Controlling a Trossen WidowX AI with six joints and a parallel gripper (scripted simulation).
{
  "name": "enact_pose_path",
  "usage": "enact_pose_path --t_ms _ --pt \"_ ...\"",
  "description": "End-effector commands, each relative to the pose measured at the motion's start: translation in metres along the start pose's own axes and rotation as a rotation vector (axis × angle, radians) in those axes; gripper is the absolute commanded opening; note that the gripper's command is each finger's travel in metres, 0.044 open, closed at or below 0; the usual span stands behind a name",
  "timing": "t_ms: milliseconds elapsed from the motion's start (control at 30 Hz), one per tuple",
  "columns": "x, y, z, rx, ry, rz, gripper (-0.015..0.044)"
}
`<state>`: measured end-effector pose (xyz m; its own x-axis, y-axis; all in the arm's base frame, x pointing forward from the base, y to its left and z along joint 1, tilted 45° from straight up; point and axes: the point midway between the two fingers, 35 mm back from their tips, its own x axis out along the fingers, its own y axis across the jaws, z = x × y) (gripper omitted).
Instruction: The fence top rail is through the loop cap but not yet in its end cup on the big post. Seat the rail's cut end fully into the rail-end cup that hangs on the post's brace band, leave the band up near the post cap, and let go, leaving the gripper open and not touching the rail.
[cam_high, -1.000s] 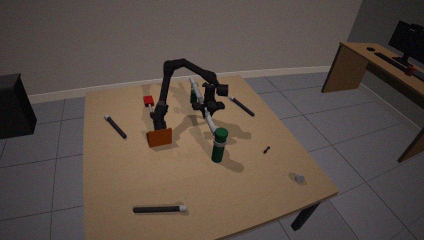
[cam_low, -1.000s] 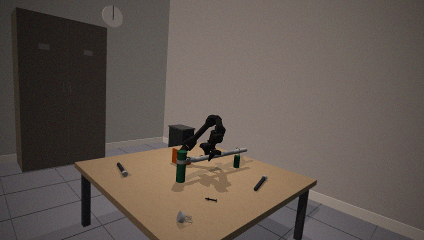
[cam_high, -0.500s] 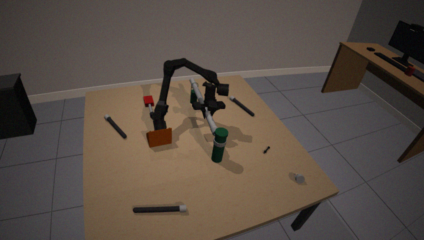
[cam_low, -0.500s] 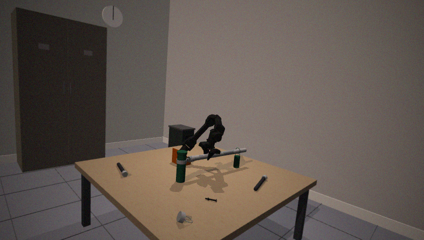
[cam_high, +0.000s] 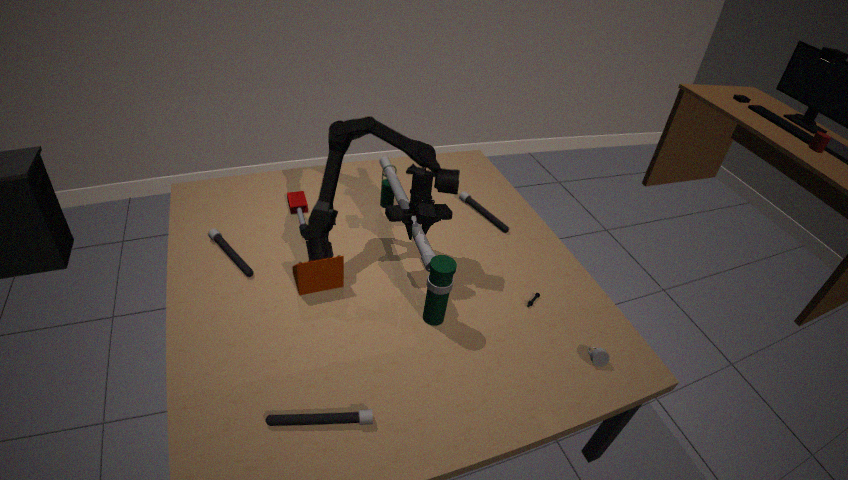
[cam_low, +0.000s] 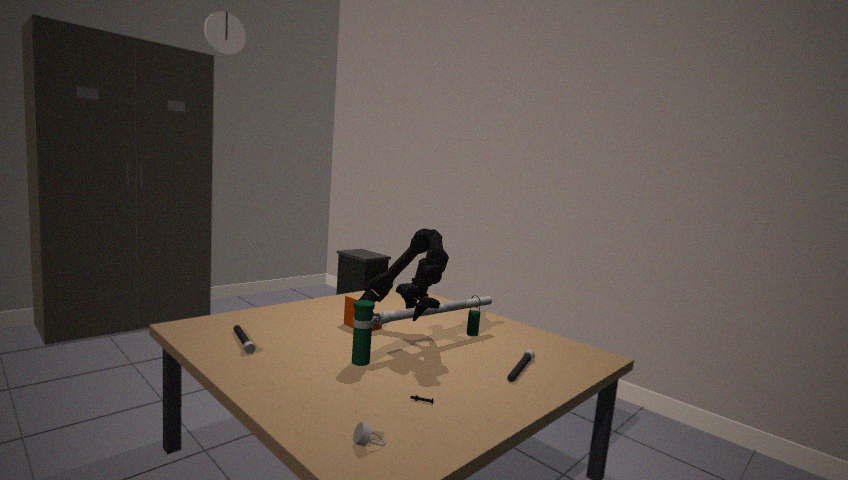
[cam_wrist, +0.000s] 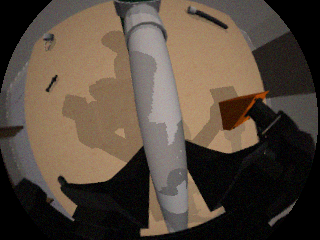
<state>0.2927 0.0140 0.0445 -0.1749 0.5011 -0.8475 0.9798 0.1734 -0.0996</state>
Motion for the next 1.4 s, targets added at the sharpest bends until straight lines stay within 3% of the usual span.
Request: enact_pose_path --t_ms 0,1067,1367 --pt "-0.002 0.002 0.008 0.01 -0.012 0.012 0.0" --pt "0.006 0.002 0.014 -0.001 -0.002 0.004 0.0" --pt "0.006 0.002 0.014 -0.001 -0.002 0.004 0.0236"
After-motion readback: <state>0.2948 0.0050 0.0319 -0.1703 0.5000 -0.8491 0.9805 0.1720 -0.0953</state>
